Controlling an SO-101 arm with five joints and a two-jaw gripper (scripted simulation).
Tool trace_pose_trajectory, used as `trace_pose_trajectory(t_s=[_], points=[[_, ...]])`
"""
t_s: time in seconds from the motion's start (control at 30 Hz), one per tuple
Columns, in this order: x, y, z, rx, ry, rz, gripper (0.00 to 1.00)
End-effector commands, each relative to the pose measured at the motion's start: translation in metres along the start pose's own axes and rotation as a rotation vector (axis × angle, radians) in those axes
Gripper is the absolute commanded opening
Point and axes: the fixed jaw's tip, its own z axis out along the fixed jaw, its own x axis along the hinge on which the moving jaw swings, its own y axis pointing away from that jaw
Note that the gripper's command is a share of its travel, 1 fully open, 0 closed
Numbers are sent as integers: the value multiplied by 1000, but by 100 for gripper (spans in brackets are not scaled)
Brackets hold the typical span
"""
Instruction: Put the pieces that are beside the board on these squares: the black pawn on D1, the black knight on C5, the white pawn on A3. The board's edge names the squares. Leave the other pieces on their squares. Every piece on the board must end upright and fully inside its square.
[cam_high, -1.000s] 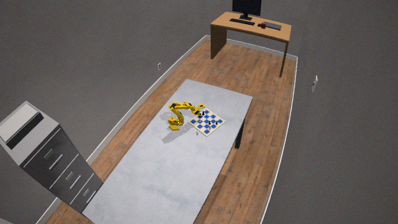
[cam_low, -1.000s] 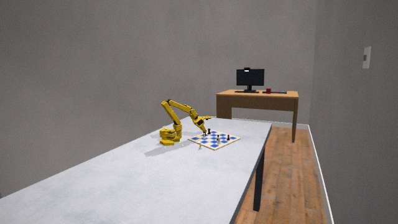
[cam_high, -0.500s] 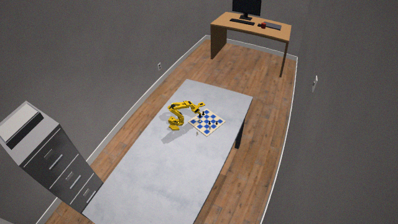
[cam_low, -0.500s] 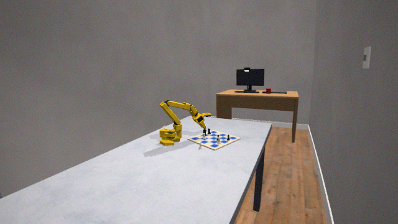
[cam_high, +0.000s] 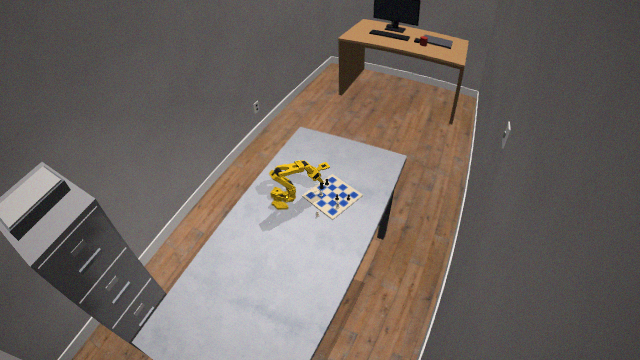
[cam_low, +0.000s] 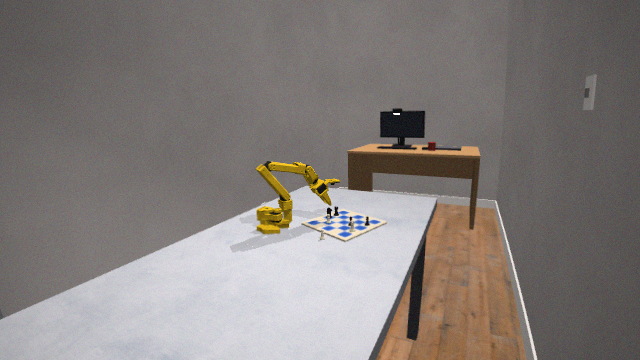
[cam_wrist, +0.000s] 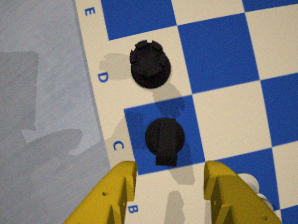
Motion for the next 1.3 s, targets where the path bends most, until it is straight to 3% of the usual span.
trace_pose_trajectory(t_s=[0.0, 0.27, 0.43, 0.63, 0.7, 1.0, 1.17, 1.27], points=[[-3, 2, -4, -5, -16, 2, 13], [-3, 0, -4, 0, -16, 10, 13], [-2, -16, -5, 41, -16, 79, 13], [7, -57, -12, 153, -15, 264, 12], [7, -57, -12, 153, -15, 264, 12], [45, -124, -35, 371, -14, 628, 10], [66, -144, -48, 460, -13, 777, 10], [69, -147, -50, 472, -12, 797, 10]])
